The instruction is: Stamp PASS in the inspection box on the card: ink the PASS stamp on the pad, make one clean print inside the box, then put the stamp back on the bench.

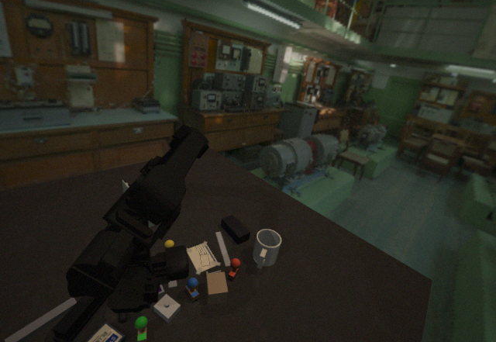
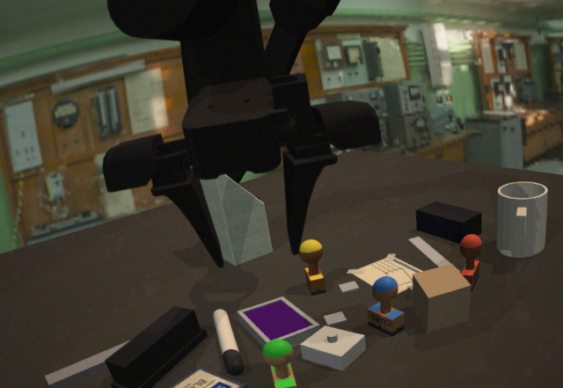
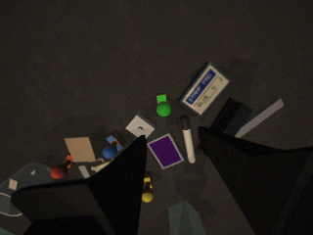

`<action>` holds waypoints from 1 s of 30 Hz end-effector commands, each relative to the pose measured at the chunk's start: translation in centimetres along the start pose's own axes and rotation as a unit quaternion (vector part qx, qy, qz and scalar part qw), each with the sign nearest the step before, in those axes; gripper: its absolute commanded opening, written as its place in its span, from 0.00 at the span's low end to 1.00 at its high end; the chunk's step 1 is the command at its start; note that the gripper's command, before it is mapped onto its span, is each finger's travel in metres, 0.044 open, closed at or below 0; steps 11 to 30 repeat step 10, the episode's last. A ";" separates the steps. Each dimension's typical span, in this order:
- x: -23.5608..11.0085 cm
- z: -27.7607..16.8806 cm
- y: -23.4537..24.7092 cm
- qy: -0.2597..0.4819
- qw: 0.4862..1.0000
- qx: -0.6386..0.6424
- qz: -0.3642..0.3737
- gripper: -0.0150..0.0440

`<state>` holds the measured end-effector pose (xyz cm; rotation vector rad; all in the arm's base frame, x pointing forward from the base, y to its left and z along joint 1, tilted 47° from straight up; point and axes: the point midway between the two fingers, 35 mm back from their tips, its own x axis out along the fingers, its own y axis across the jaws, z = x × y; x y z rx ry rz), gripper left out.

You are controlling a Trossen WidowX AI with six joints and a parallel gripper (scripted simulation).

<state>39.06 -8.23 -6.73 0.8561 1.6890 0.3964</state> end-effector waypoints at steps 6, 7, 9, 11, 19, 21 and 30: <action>0.0 0.0 0.0 0.000 1.000 0.000 0.000 0.68; 0.0 0.0 0.0 0.000 1.000 0.000 0.000 0.68; 0.0 0.0 0.0 0.000 1.000 0.000 0.000 0.68; 0.0 0.0 0.0 0.000 1.000 0.000 0.000 0.68; 0.0 0.0 0.0 0.000 1.000 0.000 0.000 0.68; 0.0 0.0 0.0 0.000 1.000 0.000 0.000 0.68; 0.0 0.0 0.0 0.000 1.000 0.000 0.000 0.68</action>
